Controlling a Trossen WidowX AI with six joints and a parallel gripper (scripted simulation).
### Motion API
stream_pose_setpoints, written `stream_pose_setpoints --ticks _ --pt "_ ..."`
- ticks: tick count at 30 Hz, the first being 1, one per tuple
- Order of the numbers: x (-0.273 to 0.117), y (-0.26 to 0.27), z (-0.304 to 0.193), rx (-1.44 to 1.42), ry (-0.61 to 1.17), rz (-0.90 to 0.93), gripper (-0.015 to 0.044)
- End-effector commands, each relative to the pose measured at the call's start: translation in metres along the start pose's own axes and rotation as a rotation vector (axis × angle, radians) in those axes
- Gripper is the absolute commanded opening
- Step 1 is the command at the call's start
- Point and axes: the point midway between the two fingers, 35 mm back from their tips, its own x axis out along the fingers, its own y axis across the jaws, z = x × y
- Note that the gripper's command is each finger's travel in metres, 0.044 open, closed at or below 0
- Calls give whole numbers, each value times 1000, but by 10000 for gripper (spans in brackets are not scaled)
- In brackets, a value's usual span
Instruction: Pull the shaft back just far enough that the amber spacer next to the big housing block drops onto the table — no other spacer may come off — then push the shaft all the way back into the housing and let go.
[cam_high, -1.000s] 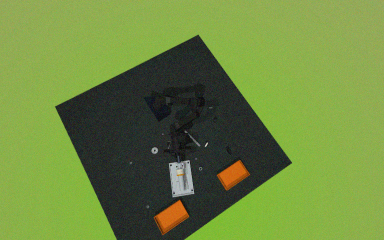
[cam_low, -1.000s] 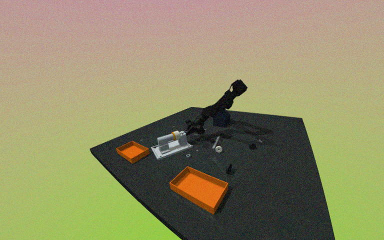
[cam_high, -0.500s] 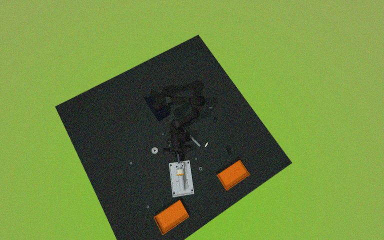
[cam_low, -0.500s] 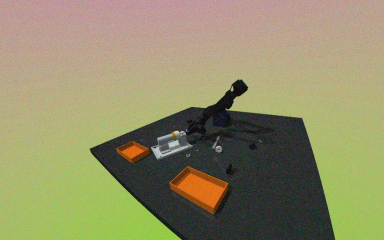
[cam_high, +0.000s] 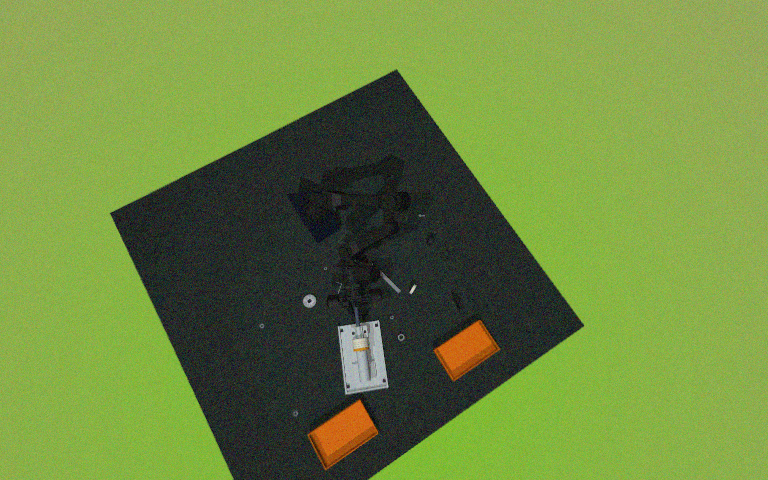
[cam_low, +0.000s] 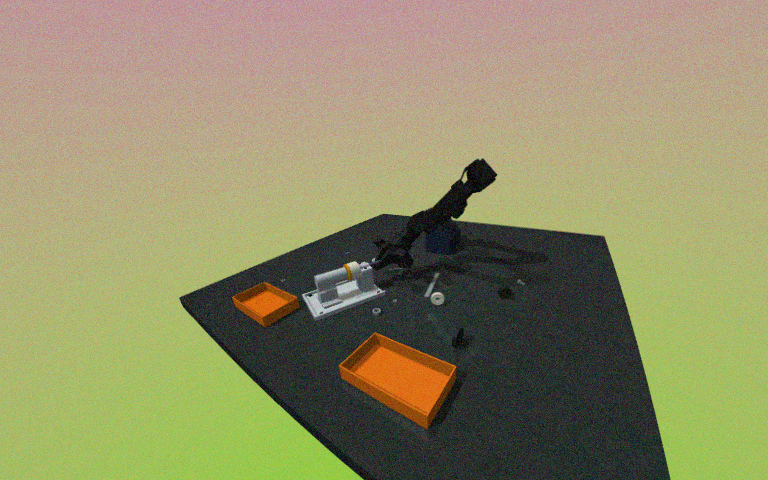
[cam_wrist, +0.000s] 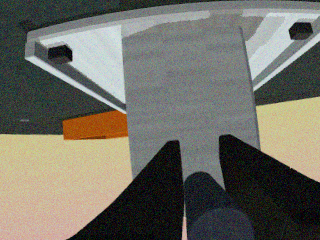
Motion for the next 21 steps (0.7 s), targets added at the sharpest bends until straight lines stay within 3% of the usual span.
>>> stream_pose_setpoints --ticks 1,21 --pt "-1 0 0 4 0 1 0" --pt "-2 0 1 4 0 1 0"
